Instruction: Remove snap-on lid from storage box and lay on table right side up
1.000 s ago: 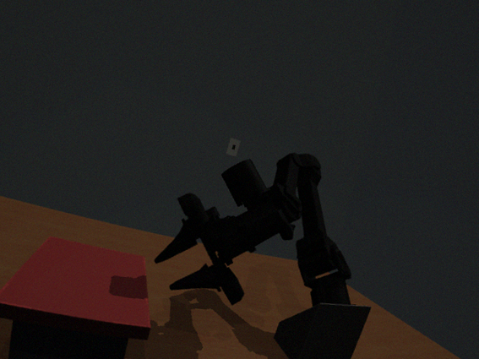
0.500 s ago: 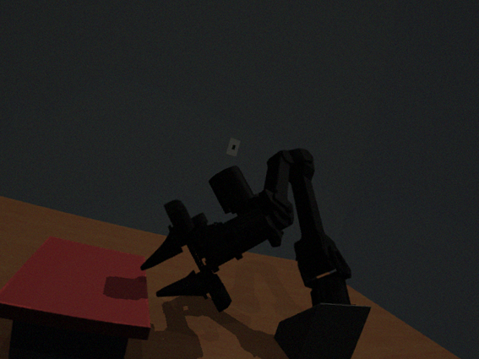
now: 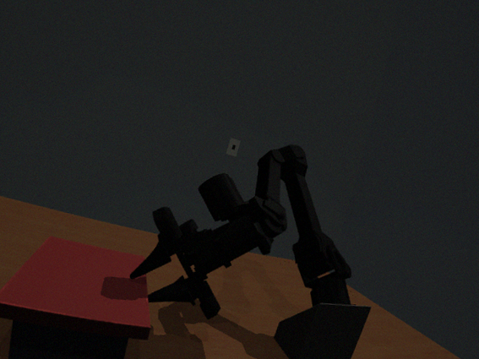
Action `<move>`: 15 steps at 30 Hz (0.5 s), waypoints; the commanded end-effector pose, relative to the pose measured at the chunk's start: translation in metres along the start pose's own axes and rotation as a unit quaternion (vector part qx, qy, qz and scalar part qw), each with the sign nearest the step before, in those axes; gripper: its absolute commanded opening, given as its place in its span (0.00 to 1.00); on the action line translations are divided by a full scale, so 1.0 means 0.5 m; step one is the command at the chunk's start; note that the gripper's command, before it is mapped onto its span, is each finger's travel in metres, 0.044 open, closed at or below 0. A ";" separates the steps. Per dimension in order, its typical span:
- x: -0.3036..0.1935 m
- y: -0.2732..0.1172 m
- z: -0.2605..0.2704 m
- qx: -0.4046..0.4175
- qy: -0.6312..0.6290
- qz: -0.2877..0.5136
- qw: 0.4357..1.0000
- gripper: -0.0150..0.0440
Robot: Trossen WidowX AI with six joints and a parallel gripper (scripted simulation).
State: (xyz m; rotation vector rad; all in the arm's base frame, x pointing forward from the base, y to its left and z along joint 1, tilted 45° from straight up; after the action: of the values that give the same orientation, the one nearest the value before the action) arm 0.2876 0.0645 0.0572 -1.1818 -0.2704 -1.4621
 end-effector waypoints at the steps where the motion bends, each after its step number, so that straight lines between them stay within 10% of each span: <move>1: 0.000 0.003 0.001 0.002 -0.001 0.001 1.000 0.51; 15: 0.000 0.003 0.001 0.002 -0.001 0.001 1.000 0.25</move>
State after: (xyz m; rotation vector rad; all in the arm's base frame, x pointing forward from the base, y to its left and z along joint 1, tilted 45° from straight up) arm 0.2889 0.0644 0.0569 -1.1784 -0.2733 -1.4604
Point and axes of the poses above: the point midway between the two fingers, 35 mm back from their tips, its own y axis out along the fingers, its own z axis across the jaws, x = y × z, the point moved 5 cm from there along -y, back along the fingers, and after that the axes turned 7 degrees about -y, right-handed, at the moved point
